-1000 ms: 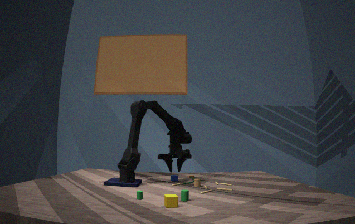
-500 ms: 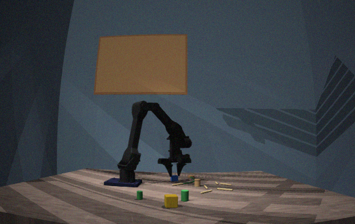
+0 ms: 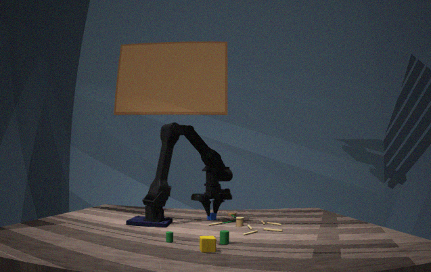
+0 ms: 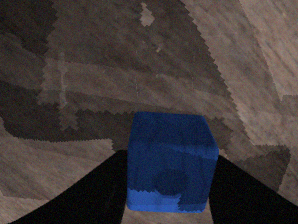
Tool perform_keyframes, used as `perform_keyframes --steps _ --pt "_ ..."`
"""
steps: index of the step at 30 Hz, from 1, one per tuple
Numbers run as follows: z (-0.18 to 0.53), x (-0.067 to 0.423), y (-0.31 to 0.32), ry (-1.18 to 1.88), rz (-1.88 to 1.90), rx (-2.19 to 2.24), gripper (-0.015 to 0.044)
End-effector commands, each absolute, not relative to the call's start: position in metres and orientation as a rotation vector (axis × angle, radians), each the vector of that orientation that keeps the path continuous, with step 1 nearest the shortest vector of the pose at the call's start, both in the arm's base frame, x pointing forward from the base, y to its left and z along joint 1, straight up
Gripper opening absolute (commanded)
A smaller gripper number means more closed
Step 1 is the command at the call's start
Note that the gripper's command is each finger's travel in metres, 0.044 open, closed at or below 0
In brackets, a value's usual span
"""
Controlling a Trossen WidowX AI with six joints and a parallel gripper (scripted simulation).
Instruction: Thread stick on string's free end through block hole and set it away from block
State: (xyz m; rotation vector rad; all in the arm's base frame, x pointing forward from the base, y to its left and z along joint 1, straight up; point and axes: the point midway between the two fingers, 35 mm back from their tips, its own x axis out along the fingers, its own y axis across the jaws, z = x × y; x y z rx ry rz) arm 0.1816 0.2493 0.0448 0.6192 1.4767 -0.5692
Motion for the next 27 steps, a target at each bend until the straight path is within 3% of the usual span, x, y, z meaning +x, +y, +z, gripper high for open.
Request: perform_keyframes --steps 1,6,27 --pt "0.045 0.182 0.250 1.476 -0.568 0.620 0.0050" --pt "0.045 0.182 0.250 1.476 -0.568 0.620 0.0000" --pt "0.056 0.182 0.249 1.477 -0.569 0.619 0.0000"
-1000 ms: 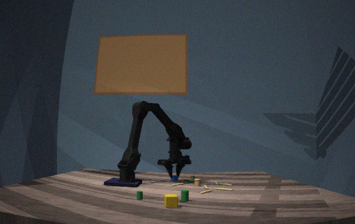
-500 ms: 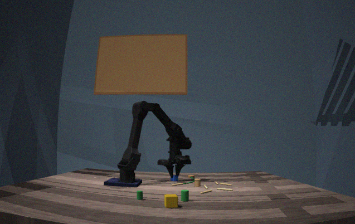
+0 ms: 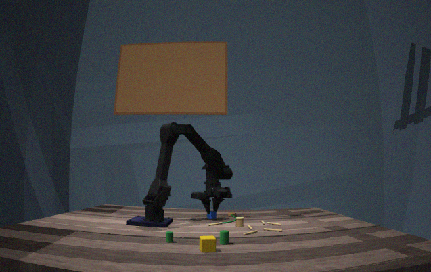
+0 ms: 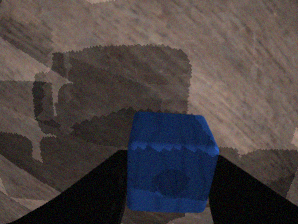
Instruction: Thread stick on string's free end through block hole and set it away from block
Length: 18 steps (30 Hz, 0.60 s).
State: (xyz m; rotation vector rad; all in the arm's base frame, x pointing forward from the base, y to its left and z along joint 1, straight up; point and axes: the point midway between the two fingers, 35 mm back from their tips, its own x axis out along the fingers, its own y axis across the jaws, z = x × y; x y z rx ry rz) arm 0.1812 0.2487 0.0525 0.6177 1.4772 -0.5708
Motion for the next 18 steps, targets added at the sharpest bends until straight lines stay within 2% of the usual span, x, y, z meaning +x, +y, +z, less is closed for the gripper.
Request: perform_keyframes --steps 1,9,18 --pt "0.0563 0.1815 0.2492 1.477 -0.569 0.619 0.0000" --pt "0.0598 0.1812 0.2491 1.473 -0.570 0.618 0.0000" --pt "0.0577 0.1742 0.2558 1.318 -0.609 0.556 0.0000"
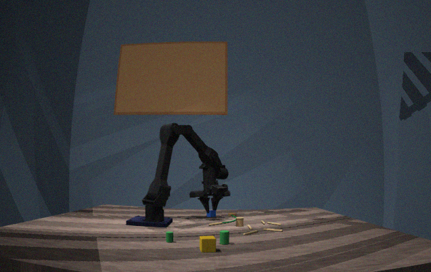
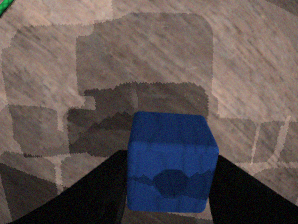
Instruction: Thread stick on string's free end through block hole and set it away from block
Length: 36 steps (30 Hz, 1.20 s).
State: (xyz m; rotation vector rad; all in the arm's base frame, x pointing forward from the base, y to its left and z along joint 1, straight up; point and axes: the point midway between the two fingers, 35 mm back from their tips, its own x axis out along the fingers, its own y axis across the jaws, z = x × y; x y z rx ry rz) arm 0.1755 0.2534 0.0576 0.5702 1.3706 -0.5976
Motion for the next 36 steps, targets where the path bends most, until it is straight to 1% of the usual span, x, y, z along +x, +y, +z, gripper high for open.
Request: perform_keyframes --steps 1,18,36 --pt "0.057 0.174 0.256 1.308 -0.612 0.551 0.0000" --pt "0.049 0.161 0.268 1.021 -0.671 0.436 0.0000" --pt "0.042 0.151 0.277 0.789 -0.713 0.342 0.0000"
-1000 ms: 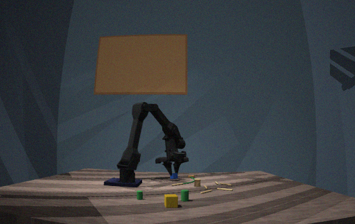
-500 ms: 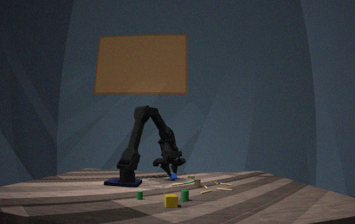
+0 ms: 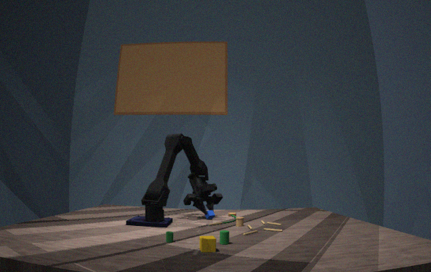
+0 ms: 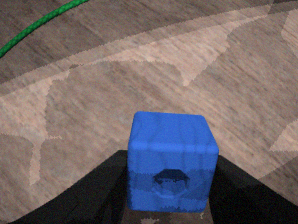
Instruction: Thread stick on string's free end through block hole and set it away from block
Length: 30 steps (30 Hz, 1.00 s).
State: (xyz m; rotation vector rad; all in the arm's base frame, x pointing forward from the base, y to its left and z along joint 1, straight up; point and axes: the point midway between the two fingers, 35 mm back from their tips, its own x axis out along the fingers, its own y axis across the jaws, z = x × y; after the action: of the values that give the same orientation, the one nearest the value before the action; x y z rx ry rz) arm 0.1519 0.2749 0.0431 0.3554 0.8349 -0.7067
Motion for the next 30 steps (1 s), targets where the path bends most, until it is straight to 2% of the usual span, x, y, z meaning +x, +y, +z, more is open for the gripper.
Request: perform_keyframes --steps 1,12,21,30 --pt "0.0414 0.1501 0.2774 0.774 -0.717 0.335 0.0000" --pt "0.0369 0.1439 0.2835 0.611 -0.733 0.271 0.0000" --pt "0.0388 0.1463 0.2808 0.656 -0.734 0.290 0.0236" --pt "0.0388 0.1463 0.2808 0.656 -0.734 0.290 0.0240"
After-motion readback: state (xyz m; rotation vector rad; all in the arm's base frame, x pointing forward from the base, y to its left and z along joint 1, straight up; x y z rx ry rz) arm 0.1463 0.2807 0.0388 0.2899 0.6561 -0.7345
